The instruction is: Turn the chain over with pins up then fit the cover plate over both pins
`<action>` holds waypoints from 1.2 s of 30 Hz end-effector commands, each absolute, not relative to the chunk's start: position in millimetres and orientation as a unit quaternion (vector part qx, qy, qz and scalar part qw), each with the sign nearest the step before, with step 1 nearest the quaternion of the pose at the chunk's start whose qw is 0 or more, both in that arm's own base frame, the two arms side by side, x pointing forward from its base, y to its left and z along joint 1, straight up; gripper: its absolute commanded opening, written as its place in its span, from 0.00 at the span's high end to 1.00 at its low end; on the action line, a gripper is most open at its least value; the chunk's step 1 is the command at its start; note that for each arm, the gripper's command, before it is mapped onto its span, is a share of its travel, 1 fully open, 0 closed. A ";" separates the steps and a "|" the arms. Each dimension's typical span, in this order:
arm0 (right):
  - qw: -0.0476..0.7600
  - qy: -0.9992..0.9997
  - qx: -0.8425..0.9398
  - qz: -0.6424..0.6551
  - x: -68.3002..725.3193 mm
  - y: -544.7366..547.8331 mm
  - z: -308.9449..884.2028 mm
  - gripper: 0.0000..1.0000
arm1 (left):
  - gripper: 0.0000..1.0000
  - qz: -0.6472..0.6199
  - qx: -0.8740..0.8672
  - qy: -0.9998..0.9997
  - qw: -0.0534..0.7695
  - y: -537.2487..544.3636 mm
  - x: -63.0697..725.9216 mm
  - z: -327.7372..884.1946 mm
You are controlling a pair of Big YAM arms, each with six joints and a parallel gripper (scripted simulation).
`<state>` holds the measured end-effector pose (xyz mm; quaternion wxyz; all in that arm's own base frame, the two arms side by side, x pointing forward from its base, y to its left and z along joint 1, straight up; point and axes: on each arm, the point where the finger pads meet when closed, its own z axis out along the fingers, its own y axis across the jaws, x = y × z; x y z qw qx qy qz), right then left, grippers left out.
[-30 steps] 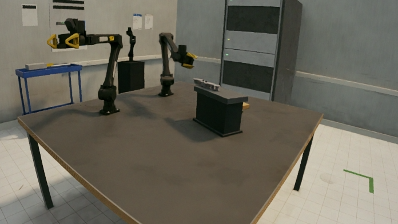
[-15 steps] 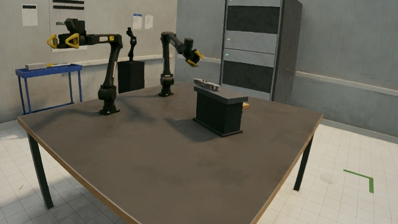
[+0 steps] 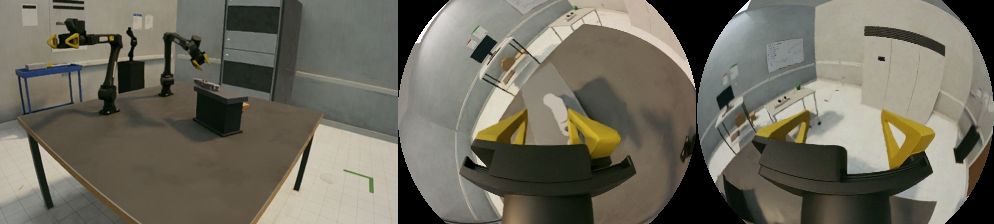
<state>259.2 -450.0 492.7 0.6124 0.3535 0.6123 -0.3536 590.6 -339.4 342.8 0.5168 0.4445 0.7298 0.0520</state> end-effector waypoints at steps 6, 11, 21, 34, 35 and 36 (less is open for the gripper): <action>0.623 0.604 0.345 -0.356 261.7 -443.7 506.6 0.00 | 0.47 -0.004 0.365 0.799 0.478 -346.3 628.2 372.0; 0.623 0.604 0.345 -0.356 261.7 -443.7 506.6 0.00 | 0.47 -0.028 0.326 0.839 0.435 -350.1 639.5 362.1; 0.623 0.604 0.345 -0.356 261.7 -443.7 506.6 0.00 | 0.47 -0.056 0.257 0.894 0.362 -351.8 651.9 346.9; 0.623 0.604 0.345 -0.356 261.7 -443.7 506.6 0.00 | 0.47 -0.067 0.187 0.936 0.289 -349.5 657.0 335.5; 0.623 0.604 0.345 -0.356 261.7 -443.7 506.6 0.00 | 0.47 -0.067 0.187 0.937 0.287 -349.7 657.0 335.0; 0.623 0.604 0.345 -0.356 261.7 -443.7 506.6 0.00 | 0.47 -0.068 0.188 0.937 0.285 -350.0 657.0 334.8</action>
